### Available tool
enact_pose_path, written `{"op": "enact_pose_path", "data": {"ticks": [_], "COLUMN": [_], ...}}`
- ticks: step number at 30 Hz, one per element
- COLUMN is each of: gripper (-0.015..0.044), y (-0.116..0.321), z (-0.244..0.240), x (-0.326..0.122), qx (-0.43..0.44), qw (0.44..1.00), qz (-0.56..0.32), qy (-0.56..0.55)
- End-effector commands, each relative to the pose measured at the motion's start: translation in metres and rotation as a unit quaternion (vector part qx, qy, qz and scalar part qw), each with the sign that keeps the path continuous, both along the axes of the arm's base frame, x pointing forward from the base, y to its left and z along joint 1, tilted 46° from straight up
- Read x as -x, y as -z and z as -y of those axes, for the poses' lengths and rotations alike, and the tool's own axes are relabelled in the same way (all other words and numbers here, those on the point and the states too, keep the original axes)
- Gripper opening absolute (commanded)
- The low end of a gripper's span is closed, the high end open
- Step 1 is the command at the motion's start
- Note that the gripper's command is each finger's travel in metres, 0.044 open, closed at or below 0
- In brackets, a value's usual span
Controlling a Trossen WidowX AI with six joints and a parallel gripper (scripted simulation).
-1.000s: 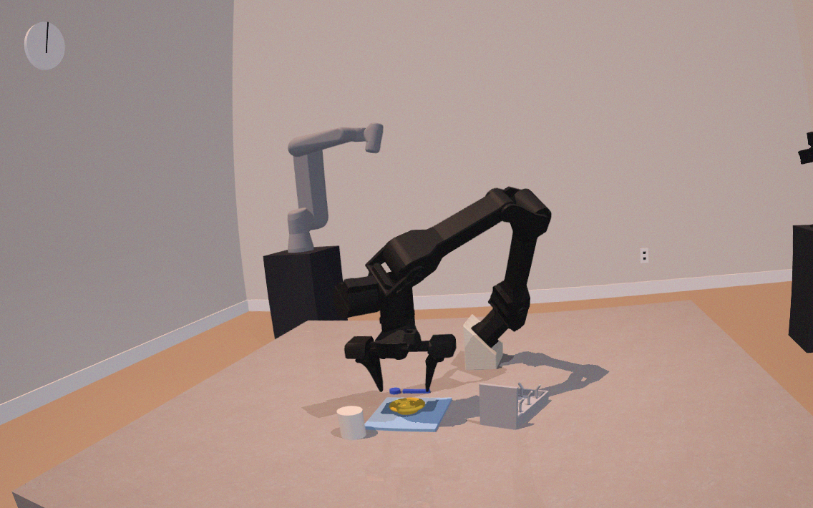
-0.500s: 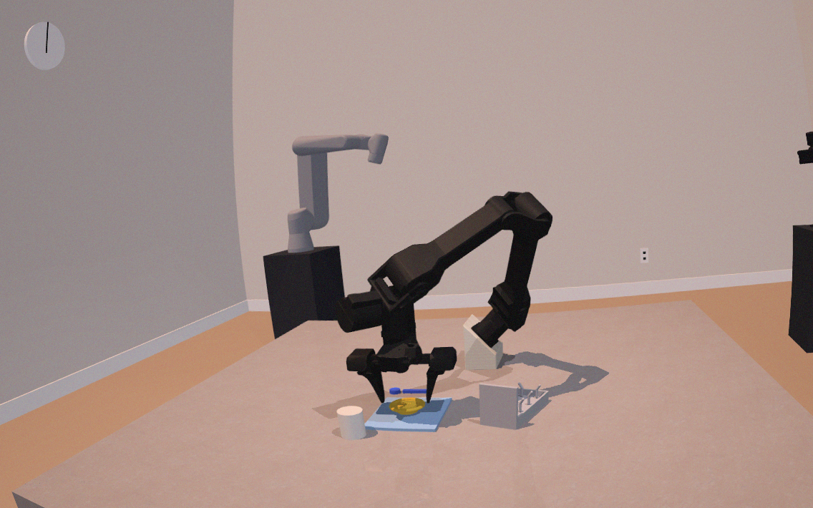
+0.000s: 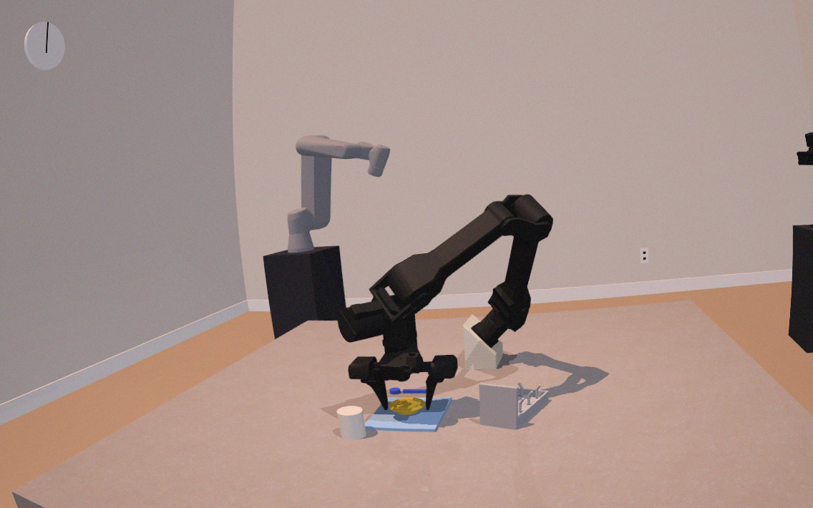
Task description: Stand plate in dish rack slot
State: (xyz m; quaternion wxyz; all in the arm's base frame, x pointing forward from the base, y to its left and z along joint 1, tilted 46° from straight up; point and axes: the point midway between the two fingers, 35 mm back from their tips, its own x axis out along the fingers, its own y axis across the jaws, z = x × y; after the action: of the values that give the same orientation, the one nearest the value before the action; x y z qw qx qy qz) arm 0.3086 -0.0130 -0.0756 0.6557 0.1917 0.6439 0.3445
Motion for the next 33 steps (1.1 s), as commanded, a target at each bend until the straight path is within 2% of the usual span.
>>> {"op": "enact_pose_path", "data": {"ticks": [1, 13, 24, 33], "gripper": [0.0363, 0.0289, 0.0001, 0.0], "y": [0.002, 0.002, -0.025, -0.055], "z": [-0.002, -0.002, 0.032, 0.063], "x": [0.002, 0.002, -0.009, -0.013], "qx": [-0.003, -0.003, 0.005, 0.005], "qw": [1.0, 1.0, 1.0, 1.0], "qz": [-0.004, -0.004, 0.001, -0.001], "qy": [0.003, 0.003, 0.004, 0.004]}}
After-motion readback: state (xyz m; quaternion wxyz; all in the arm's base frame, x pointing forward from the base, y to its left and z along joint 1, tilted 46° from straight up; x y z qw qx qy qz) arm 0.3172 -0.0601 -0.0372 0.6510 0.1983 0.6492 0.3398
